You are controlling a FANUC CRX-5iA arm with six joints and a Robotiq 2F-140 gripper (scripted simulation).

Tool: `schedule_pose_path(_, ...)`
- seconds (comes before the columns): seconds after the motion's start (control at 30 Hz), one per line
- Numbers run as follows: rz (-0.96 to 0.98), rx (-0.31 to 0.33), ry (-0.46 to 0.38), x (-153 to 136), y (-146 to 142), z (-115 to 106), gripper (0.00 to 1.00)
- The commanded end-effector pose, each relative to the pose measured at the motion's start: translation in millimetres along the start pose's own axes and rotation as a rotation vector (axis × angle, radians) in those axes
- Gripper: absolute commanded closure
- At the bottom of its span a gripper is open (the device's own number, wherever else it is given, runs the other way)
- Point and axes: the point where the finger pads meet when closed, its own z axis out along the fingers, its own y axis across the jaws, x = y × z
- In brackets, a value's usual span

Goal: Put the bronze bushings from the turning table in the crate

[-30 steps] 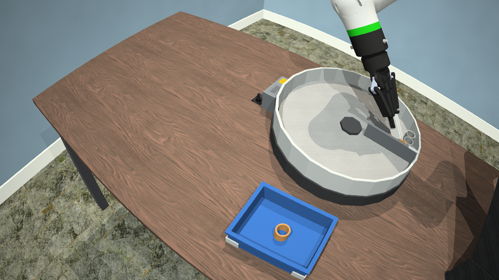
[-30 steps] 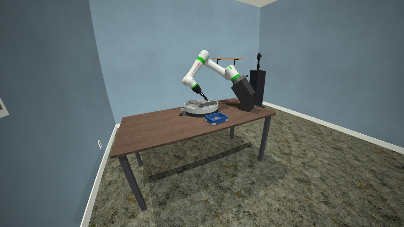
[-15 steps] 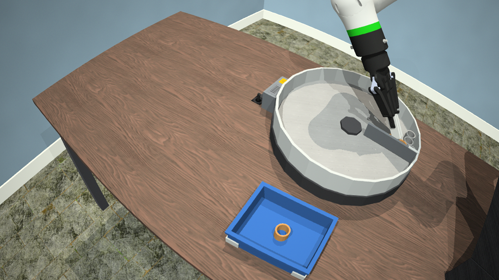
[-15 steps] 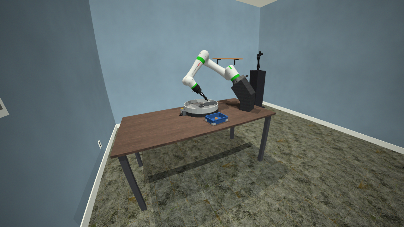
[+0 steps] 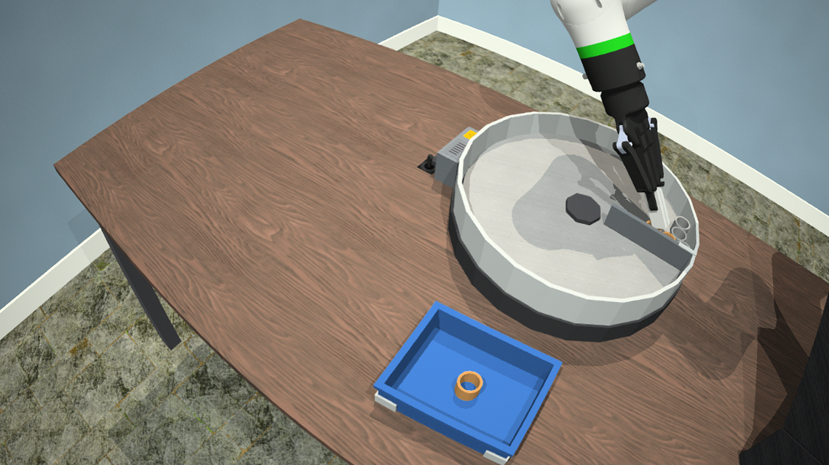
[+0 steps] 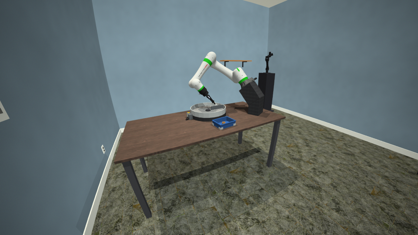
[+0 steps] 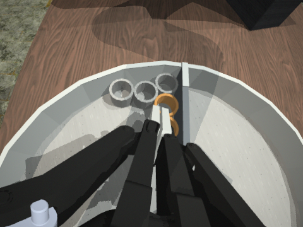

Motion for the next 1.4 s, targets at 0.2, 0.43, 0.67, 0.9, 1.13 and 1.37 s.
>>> schedule_pose_path(0.2, -0.001, -0.001, 0.000, 16, 1, -19, 1.00)
schedule_pose_path(0.43, -0.001, -0.001, 0.000, 37, 0, -44, 1.00)
schedule_pose_path(0.67, -0.001, -0.001, 0.000, 45, 0, -54, 1.00)
schedule_pose_path(0.9, -0.001, -0.001, 0.000, 46, 0, -55, 1.00)
schedule_pose_path(1.13, -0.001, -0.001, 0.000, 46, 0, -55, 1.00)
schedule_pose_path(1.37, -0.001, -0.001, 0.000, 46, 0, -55, 1.00)
